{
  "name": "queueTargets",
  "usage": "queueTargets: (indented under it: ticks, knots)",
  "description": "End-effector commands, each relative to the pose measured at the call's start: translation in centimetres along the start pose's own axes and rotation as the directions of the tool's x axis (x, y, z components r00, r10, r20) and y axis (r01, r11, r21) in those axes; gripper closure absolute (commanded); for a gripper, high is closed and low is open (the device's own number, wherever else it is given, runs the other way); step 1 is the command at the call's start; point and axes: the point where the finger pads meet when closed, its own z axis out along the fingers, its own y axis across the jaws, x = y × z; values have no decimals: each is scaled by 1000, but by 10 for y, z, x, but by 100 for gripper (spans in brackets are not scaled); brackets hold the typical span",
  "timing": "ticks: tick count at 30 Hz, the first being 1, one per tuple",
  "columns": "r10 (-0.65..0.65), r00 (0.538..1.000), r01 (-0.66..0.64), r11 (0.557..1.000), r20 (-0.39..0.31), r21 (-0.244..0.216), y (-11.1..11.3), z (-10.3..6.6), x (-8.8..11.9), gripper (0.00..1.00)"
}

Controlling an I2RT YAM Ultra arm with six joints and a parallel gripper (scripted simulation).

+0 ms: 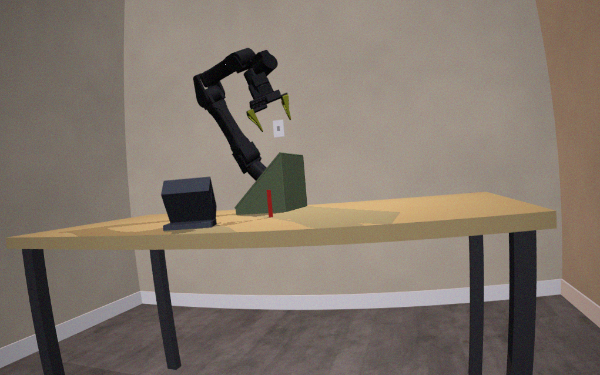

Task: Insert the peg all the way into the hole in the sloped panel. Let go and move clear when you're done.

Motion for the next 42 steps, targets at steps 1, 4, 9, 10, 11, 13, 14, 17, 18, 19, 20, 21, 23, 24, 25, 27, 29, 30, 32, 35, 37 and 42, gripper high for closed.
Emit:
queueTargets:
  ticks: [1,4,9,10,11,13,14,17,18,19,20,21,23,24,25,27,29,30,32,35,37,42]
  knots:
    - [-1,1000,1,1000,8,-5,1,-2,-1,0]
    - [-1,1000,1,1000,8,-5,1,-2,-1,0]
    - [-1,1000,1,1000,8,-5,1,-2,-1,0]
    - [-1,1000,1,1000,8,-5,1,-2,-1,0]
    - [-1,1000,1,1000,8,-5,1,-2,-1,0]
    - [-1,1000,1,1000,8,-5,1,-2,-1,0]
    - [-1,1000,1,1000,8,-5,1,-2,-1,0]
    - [-1,1000,1,1000,8,-5,1,-2,-1,0]
    - [1,1000,-1,1000,2,4,1,3,-4,0]
    - [1,1000,-1,1000,-3,13,-1,8,-6,0]
    - [0,1000,0,1000,-12,26,-4,15,-7,0]
    - [1,1000,-1,999,-16,40,-7,21,-10,0]
    - [7,1000,-7,998,-10,59,-12,29,-22,0]
    - [9,1000,-8,997,-12,71,-15,35,-26,0]
    - [9,1000,-7,996,-21,88,-19,43,-28,0]
    - [14,1000,-12,994,-17,108,-24,52,-38,0]
    - [15,999,-11,991,-30,137,-32,66,-43,0]
    - [17,999,-12,989,-33,149,-35,72,-46,0]
    - [23,999,-17,985,-31,171,-42,82,-54,0]
    - [23,999,-15,982,-41,188,-47,89,-55,0]
    - [28,998,-18,977,-48,212,-55,101,-60,0]
    - [41,997,-23,962,-63,274,-75,130,-72,0]
